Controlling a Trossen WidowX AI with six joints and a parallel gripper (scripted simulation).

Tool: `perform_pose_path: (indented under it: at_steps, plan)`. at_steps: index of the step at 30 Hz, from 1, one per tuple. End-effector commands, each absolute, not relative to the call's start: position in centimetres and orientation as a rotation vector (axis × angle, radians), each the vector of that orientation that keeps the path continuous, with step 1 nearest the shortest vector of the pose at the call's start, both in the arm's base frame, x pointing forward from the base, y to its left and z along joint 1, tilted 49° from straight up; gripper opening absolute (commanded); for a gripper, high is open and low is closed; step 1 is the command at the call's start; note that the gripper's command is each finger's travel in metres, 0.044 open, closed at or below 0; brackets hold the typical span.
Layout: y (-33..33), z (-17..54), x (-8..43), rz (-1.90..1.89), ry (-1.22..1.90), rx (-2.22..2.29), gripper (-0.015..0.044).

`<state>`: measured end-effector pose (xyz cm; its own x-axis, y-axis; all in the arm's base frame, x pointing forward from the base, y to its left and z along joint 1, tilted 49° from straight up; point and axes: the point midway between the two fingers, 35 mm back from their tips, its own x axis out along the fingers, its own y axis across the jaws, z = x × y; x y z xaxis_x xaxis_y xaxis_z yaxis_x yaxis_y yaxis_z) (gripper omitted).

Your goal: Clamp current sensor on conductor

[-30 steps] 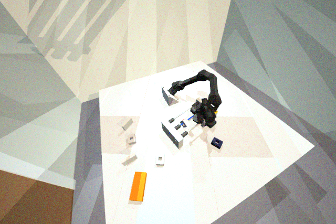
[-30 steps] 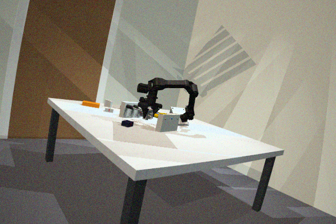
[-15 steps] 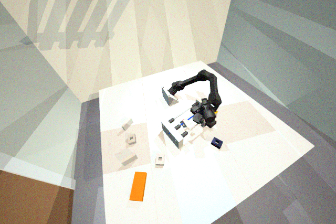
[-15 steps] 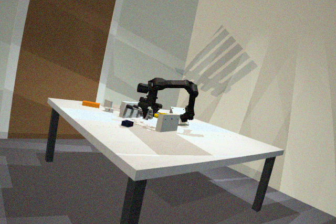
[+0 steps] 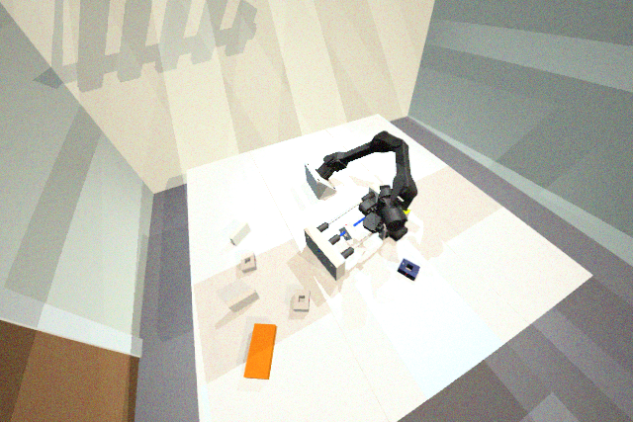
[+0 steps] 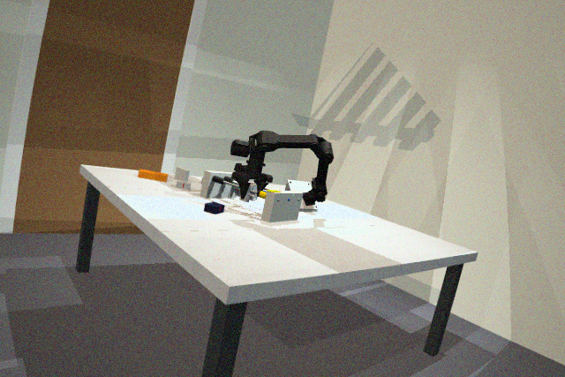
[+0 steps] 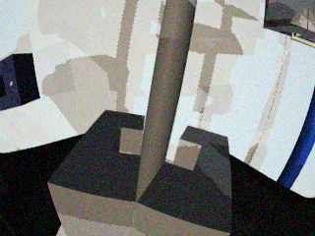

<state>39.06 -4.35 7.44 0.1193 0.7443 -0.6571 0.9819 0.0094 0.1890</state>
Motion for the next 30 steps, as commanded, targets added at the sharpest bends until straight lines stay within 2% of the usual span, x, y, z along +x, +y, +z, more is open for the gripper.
perform_pose_path:
  at_steps: [1,11,24,30]
  plan:
    - [-4.4,7.4,39.1,-0.497,1.675,1.785,0.0000]
    - [-4.4,7.5,39.1,-0.492,1.665,1.794,0.0000]
    - [-5.4,8.3,38.9,-0.393,1.417,1.968,0.0000]
    - [-5.5,8.4,38.9,-0.386,1.405,1.976,0.0000]
